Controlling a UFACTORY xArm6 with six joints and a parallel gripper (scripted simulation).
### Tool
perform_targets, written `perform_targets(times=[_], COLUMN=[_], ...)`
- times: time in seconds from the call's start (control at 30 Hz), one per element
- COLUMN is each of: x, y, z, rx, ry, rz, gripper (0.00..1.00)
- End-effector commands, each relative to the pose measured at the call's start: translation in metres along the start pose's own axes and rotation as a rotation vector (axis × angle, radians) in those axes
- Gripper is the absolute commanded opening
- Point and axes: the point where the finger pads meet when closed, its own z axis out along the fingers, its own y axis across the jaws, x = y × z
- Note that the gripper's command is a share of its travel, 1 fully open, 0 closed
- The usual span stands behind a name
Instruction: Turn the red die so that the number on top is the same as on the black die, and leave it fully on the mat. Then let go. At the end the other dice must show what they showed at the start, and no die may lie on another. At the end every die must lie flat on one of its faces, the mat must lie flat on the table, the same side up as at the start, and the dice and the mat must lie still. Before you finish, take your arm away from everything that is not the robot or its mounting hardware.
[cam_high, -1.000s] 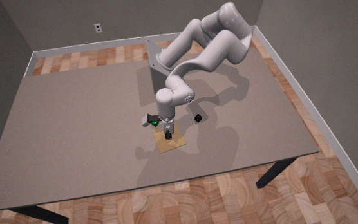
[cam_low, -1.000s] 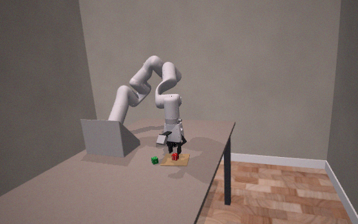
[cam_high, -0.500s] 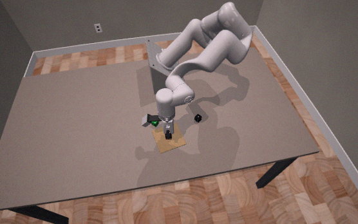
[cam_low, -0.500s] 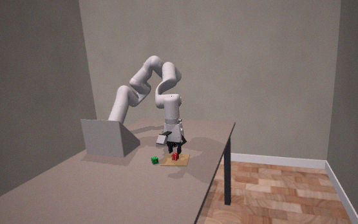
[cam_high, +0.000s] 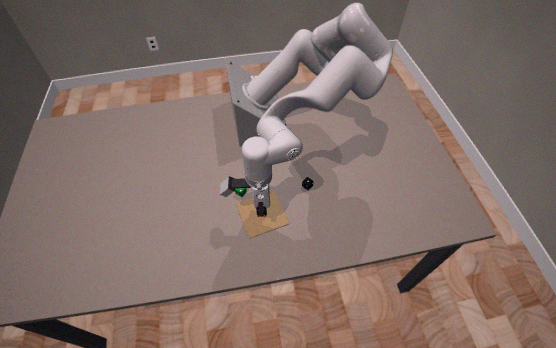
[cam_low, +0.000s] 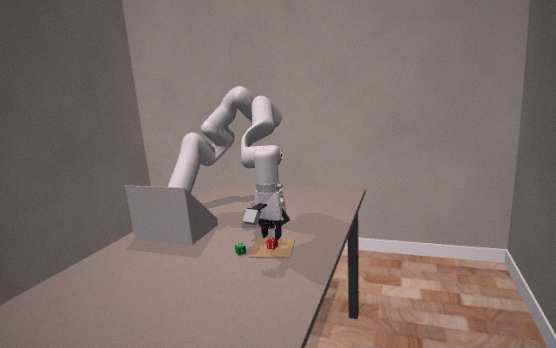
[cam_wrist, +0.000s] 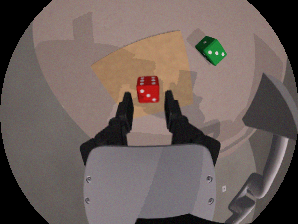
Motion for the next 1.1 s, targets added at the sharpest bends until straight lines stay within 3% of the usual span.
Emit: perform_targets(times=[0.0, 0.4, 0.7, 1.07], x=[0.000, 0.000, 0.000, -0.005], y=[-0.001, -0.001, -0.001, -0.001], z=[-0.012, -0.043, -0.046, -0.045], rx=[0.004, 0.004, 0.003, 0.003], ry=[0.001, 0.001, 0.006, 0.258], rz=[-0.001, -0.001, -0.001, 0.000], gripper=[0.47, 0.47, 0.47, 0.47])
